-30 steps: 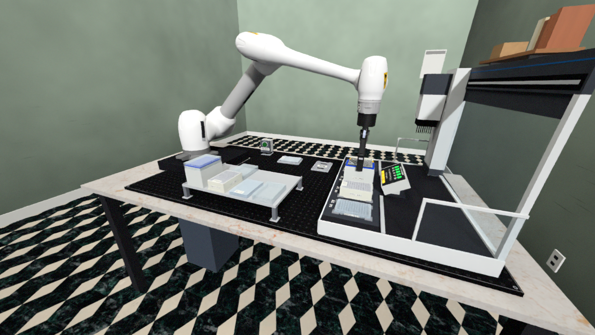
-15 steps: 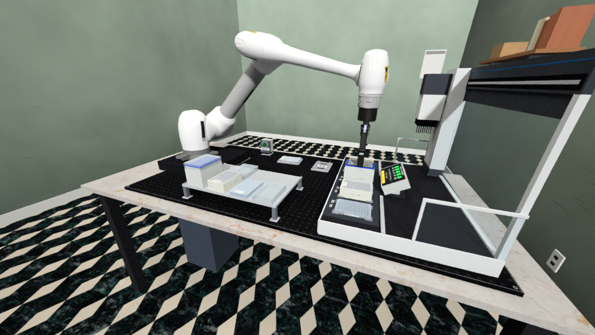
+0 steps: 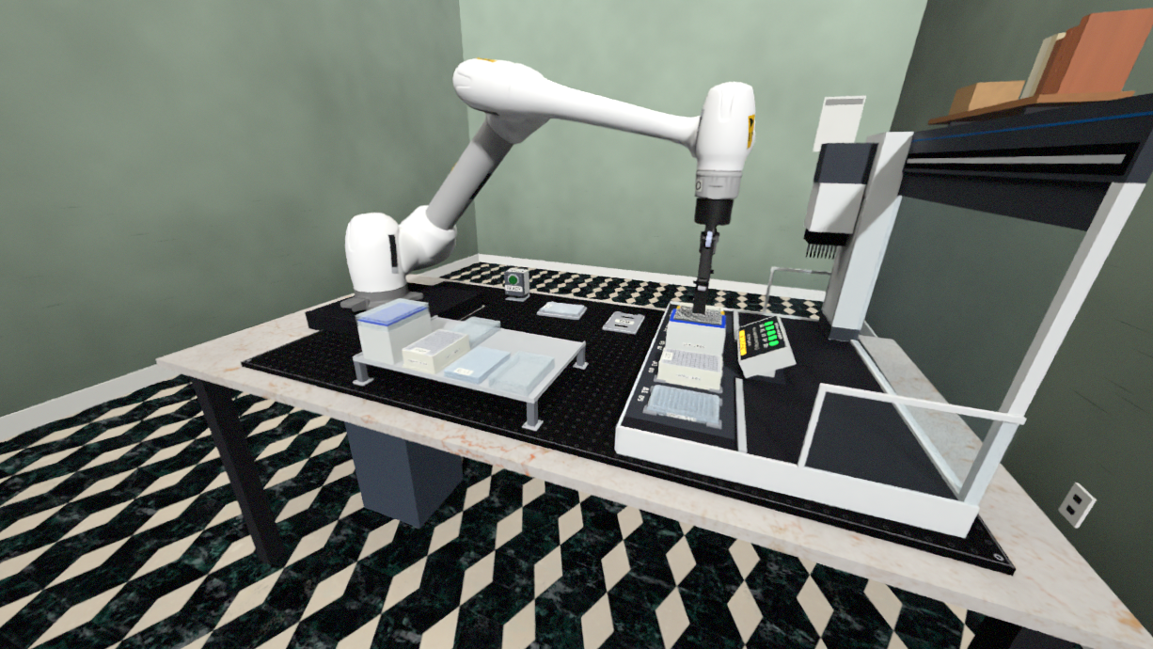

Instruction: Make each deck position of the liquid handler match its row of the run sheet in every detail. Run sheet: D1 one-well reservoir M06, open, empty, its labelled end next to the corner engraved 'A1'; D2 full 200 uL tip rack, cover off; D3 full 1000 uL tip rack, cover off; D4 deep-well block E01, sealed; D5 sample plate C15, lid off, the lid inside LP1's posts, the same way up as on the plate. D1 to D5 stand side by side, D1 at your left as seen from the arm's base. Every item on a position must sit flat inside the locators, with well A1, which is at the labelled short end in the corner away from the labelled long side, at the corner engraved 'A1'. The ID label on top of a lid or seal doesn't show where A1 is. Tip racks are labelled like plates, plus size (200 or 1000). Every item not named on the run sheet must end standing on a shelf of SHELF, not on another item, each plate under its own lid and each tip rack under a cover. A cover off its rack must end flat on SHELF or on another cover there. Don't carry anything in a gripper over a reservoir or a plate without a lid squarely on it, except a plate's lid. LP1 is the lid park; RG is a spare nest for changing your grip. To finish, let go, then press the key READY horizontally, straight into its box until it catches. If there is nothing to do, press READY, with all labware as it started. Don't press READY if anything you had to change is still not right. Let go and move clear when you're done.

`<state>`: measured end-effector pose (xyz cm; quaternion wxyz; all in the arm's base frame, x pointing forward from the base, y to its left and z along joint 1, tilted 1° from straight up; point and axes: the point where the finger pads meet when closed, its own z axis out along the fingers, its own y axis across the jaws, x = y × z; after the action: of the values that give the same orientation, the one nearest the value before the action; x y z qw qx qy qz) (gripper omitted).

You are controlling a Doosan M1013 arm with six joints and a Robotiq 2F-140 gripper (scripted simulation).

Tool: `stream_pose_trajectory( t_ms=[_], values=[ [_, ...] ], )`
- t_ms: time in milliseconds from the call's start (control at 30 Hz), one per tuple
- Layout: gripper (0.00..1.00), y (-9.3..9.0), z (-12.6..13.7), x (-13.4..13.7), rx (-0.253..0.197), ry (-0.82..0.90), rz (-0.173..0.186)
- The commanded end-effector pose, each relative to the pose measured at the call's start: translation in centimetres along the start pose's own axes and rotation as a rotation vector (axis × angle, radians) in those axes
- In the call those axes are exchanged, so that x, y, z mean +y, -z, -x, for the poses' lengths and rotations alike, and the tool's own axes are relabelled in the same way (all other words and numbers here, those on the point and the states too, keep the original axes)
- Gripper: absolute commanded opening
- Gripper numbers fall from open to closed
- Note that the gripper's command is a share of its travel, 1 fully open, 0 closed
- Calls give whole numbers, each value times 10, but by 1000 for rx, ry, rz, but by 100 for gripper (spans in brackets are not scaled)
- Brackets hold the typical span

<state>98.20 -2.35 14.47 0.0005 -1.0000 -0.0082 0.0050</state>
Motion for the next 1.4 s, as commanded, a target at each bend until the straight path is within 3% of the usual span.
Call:
stream_pose_trajectory(
  t_ms=[0,1367],
  values=[
    [66,6,0,0,2,0,0],
    [66,68,0,0,2,0,0]
  ],
)
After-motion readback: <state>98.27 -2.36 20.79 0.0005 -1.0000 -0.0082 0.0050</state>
